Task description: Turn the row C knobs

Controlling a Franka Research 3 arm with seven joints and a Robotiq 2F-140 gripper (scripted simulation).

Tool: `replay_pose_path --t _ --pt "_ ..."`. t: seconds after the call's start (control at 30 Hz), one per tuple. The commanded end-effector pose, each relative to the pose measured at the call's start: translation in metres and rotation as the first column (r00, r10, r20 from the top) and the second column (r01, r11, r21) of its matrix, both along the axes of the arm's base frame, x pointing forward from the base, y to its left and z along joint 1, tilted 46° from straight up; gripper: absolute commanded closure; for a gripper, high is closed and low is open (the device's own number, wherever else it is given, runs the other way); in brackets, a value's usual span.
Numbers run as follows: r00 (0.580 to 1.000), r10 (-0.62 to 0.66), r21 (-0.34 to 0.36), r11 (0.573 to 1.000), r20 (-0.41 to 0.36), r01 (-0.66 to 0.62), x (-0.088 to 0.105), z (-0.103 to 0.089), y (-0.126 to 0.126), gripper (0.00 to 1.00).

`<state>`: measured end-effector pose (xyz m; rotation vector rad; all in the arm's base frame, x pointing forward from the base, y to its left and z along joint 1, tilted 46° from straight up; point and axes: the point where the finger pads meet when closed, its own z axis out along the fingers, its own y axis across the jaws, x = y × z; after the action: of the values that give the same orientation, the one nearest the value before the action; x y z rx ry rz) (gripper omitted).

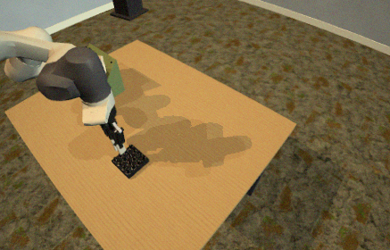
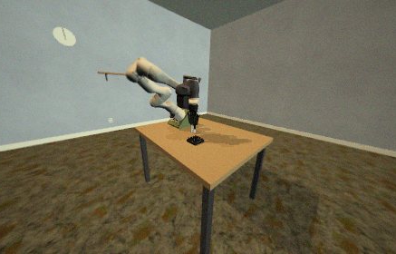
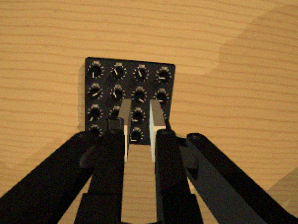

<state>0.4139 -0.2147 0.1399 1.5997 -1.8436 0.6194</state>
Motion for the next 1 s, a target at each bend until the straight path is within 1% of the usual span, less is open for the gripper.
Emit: replay_pose_path --t 0.0,0.67,0.97 --pt "1.0 -0.003 -0.005 1.0 0.003 0.003 0.001 0.001 -0.001 0.88" --pt "1.0 -0.008 -0.006 1.0 0.009 0.008 -0.001 -0.009 -0.01 0.88" --pt "1.0 -0.008 -0.006 1.0 0.009 0.008 -0.002 -0.018 -0.018 0.88"
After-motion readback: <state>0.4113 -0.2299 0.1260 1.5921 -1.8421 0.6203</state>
